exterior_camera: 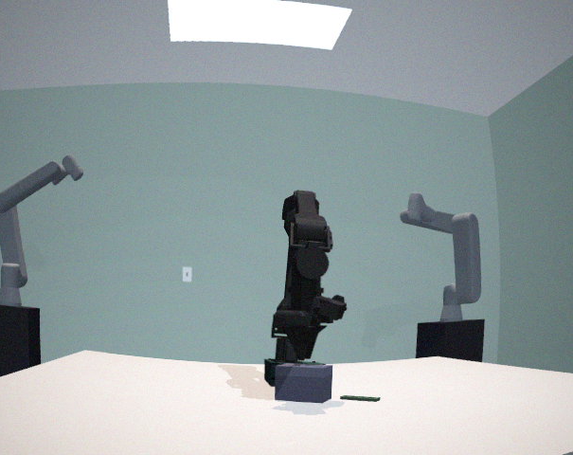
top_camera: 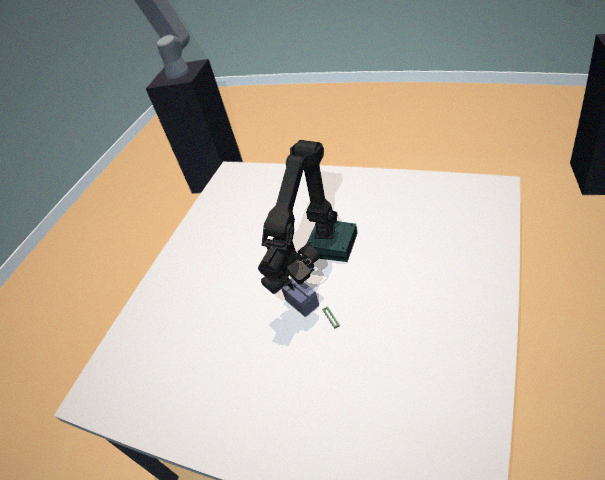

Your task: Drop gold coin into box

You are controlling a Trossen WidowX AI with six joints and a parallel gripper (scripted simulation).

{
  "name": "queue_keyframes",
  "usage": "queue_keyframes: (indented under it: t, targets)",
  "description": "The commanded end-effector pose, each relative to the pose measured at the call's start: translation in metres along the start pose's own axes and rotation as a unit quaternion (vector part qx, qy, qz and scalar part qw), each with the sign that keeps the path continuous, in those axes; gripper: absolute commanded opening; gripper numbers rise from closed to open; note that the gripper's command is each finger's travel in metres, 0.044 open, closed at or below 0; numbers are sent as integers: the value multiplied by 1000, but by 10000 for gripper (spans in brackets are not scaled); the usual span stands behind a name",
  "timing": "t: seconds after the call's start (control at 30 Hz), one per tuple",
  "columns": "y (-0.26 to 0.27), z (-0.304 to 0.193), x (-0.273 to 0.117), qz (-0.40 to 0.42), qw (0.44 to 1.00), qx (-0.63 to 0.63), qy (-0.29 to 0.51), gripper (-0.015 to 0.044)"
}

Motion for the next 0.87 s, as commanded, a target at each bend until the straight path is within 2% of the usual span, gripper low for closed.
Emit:
queue_keyframes:
  t: [0.0,0.03,0.3,0.4,0.47,0.83]
  targets:
    - [0,0,0,0,1000,0,0,161]
    - [0,0,0,0,1000,0,0,161]
    - [0,0,-20,0,1000,0,0,371]
    - [2,-2,-52,2,1000,1,2,440]
    - [3,-3,-62,3,1000,2,2,440]
    - [3,-3,-62,3,1000,2,2,440]
Point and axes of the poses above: the point midway between the two fingers, 35 mm back from their tips, its own x axis out along the fingers, its own y axis across the jaws, z = x × y, the point moved 3 cm from there along -x, back along the fingers, and after that the axes turned 12 degrees about x, right-handed, at the moved point
